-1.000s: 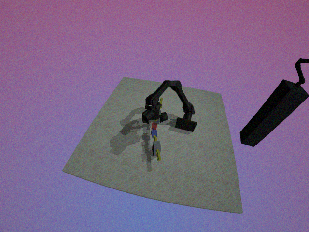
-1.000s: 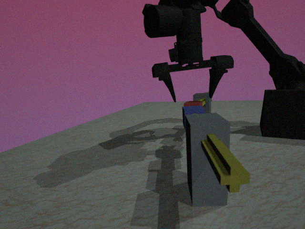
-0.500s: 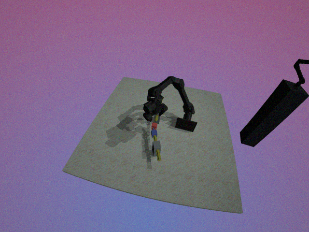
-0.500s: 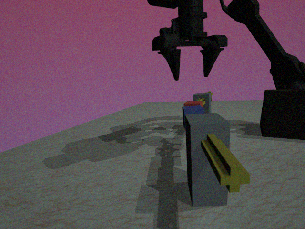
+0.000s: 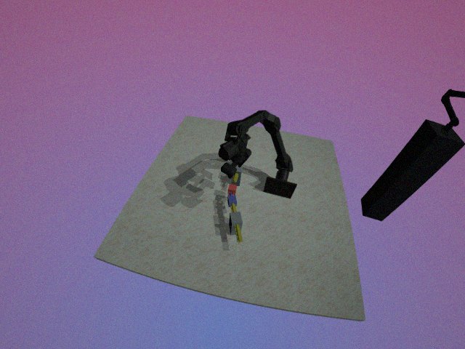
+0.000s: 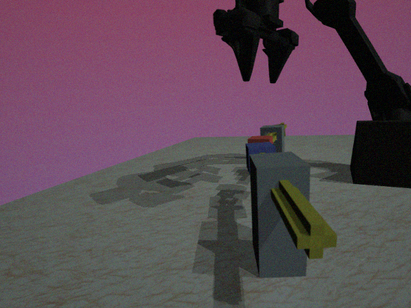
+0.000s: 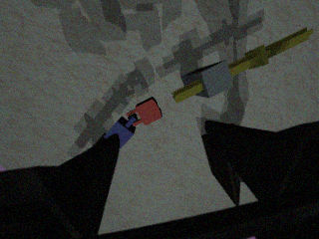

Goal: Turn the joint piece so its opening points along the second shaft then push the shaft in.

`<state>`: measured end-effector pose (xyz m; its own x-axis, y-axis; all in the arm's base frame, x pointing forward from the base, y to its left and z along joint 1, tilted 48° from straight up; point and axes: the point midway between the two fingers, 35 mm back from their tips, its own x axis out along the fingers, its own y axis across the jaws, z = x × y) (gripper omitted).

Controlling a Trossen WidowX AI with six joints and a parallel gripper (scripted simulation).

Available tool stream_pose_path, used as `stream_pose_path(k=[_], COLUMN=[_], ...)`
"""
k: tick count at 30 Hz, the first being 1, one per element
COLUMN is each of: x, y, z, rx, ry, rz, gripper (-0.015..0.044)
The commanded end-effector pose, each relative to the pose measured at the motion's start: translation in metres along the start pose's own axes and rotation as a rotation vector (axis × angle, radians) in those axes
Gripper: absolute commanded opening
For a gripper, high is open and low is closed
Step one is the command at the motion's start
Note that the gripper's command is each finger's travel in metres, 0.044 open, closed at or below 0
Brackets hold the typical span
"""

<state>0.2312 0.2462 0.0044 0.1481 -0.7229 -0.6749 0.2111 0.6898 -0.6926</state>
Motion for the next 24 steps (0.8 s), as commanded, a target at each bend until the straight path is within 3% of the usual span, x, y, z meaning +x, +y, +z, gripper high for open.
stream_pose_path(k=[1, 24], x=[-0.002, 0.028], y=[-0.001, -0.046], z=[-0.001, 0.023], rx=[0.0, 0.647], ry=[-0.002, 0.251], rz=[0.002, 0.165], gripper=[0.044, 0.044])
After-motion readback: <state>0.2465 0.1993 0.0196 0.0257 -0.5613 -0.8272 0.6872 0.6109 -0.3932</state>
